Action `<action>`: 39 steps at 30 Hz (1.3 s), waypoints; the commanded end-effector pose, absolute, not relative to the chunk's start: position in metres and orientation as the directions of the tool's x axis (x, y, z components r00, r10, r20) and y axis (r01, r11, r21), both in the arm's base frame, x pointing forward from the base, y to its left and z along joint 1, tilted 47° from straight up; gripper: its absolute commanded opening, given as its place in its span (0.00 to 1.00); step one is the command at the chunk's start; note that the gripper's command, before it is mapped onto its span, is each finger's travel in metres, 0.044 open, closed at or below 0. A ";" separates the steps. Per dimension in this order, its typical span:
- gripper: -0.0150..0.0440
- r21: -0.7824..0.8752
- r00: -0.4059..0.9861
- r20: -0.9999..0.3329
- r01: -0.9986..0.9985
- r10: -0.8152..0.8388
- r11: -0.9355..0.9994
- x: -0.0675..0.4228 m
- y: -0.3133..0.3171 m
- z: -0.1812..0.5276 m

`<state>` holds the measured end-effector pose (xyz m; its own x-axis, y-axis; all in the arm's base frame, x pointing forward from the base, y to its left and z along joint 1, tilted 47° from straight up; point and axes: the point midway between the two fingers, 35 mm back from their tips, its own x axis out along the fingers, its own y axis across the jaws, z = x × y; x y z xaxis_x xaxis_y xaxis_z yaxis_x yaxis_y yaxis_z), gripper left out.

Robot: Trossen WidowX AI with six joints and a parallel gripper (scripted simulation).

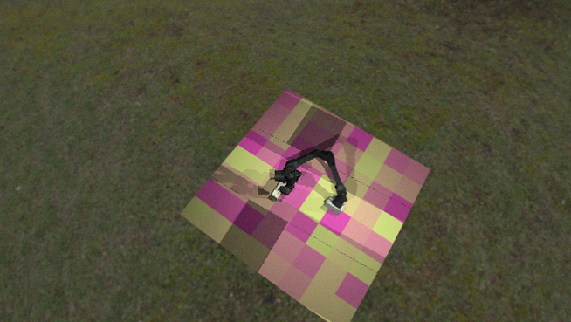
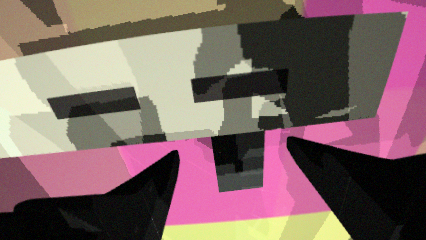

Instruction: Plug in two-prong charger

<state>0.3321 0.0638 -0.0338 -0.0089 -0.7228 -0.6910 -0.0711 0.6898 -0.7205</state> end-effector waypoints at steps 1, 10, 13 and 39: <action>1.00 -0.723 -0.008 -0.689 -0.068 -0.725 0.687 0.330 0.063 -0.034; 1.00 -0.723 -0.007 -0.689 -0.067 -0.725 0.688 0.326 0.063 -0.034; 1.00 -0.723 -0.007 -0.689 -0.068 -0.725 0.688 0.323 0.063 -0.034; 1.00 -0.722 -0.008 -0.689 -0.069 -0.724 0.688 0.295 0.061 -0.034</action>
<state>0.2991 0.0619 -0.0336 -0.0043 -0.7255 -0.6883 -0.0701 0.6868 -0.7235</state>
